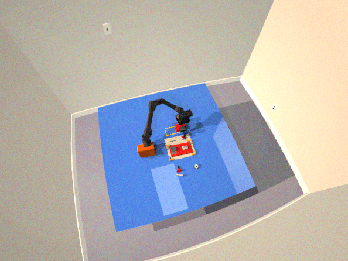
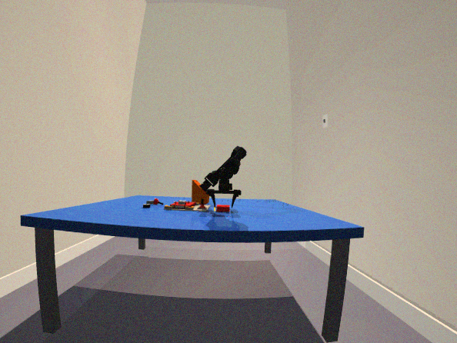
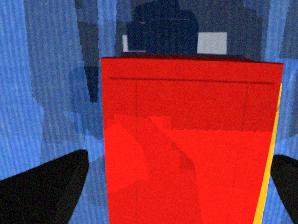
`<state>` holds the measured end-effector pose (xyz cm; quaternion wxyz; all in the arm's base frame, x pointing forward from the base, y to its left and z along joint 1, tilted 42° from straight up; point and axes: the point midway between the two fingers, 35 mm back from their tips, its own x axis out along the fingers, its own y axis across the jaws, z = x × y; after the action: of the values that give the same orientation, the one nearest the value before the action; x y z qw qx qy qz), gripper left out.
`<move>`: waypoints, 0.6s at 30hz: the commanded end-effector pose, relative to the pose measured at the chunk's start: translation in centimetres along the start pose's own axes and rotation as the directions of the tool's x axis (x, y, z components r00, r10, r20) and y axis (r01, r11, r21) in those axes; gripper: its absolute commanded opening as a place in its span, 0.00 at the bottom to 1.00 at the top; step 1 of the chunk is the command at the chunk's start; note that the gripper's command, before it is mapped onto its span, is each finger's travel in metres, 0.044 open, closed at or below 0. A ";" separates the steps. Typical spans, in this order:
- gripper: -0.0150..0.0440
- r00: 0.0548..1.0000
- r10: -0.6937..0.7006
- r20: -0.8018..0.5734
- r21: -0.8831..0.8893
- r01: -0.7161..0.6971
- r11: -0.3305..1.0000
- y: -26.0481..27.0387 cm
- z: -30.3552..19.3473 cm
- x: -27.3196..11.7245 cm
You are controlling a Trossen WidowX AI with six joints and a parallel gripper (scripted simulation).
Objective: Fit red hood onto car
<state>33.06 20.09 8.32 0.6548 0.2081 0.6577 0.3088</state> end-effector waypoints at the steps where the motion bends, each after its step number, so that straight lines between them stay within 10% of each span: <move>1: 1.00 1.000 -0.006 0.002 0.004 0.006 1.000 -0.1 0.0 0.3; 10: 1.00 1.000 -0.005 0.002 0.004 0.005 1.000 -0.1 0.0 0.7; 18: 0.81 1.000 0.001 0.000 0.000 -0.001 1.000 0.0 0.0 0.5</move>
<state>33.01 20.45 7.93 0.6545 0.2086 0.6578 0.3089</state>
